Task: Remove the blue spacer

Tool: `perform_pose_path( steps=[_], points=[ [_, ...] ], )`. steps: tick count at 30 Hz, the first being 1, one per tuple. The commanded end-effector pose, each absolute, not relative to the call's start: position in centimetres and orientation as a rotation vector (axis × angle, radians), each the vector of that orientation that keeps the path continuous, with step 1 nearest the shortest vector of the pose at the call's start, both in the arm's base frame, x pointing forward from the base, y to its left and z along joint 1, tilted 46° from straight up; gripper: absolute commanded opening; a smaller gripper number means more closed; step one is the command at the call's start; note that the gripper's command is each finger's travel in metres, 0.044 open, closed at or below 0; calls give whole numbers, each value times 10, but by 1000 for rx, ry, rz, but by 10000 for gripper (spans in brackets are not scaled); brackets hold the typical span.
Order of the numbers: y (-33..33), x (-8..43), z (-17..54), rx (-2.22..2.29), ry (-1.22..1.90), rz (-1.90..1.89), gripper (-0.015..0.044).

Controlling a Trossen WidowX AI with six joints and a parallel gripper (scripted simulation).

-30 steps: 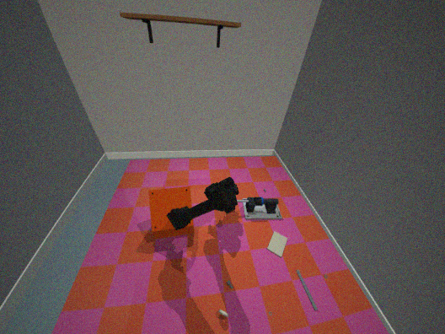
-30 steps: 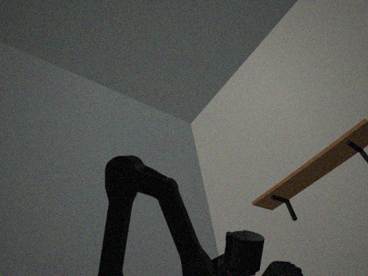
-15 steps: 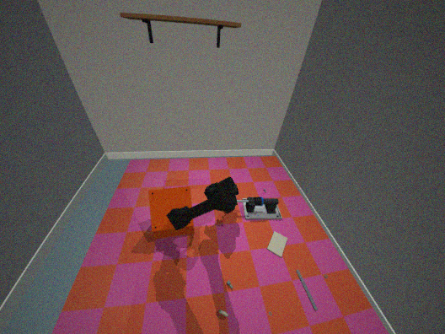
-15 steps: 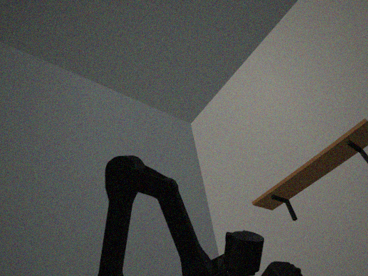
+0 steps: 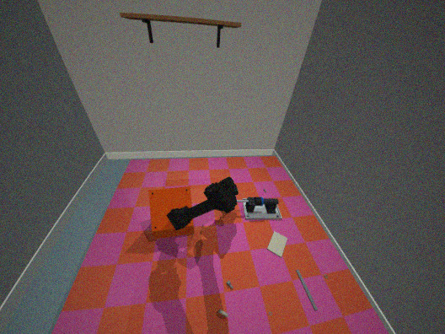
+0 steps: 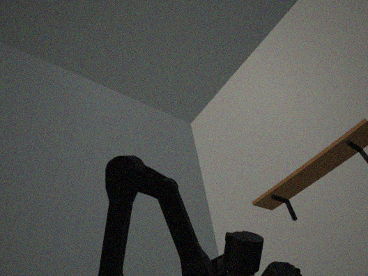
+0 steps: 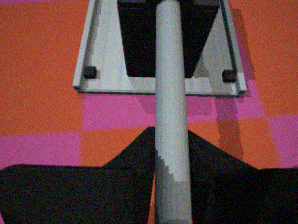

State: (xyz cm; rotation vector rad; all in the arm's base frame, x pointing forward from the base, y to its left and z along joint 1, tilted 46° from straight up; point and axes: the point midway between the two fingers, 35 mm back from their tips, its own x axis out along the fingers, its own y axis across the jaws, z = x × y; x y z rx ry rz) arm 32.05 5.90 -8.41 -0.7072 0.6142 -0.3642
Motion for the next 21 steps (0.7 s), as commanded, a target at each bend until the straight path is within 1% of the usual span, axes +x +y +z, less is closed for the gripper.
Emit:
perform_pose_path(
  steps=[1,21],
  points=[
    [59,319,-84,-706,613,-368,0],
    [59,317,-84,-706,613,-368,0]
  ],
)
